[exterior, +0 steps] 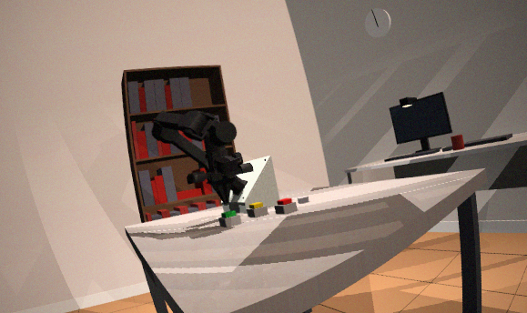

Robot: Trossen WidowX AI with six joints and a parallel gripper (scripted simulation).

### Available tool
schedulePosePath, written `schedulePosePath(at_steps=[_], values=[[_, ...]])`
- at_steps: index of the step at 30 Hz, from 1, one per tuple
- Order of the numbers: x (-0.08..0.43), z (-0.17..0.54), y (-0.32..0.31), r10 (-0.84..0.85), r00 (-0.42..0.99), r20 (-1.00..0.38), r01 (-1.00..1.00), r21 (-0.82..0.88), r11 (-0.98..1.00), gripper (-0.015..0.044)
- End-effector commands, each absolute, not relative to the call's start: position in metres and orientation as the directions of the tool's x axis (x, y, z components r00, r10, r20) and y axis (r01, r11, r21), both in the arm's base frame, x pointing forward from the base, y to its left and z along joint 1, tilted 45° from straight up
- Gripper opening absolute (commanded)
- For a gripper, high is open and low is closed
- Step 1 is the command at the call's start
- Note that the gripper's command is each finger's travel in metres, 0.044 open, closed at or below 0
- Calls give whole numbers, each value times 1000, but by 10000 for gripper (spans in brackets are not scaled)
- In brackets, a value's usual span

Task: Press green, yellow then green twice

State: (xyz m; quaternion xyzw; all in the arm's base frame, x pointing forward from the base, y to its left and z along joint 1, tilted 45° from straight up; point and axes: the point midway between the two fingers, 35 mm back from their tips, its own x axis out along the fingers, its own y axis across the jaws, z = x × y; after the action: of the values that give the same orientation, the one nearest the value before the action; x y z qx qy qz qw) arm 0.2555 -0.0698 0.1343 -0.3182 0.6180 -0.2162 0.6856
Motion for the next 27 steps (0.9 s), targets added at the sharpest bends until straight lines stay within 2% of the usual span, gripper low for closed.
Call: schedulePosePath(at_steps=[1,27], values=[[255,129,-76,-694,139,-707,-102,-707,700,20],[258,112,-93,-695,140,-705,-101,-708,698,20]])
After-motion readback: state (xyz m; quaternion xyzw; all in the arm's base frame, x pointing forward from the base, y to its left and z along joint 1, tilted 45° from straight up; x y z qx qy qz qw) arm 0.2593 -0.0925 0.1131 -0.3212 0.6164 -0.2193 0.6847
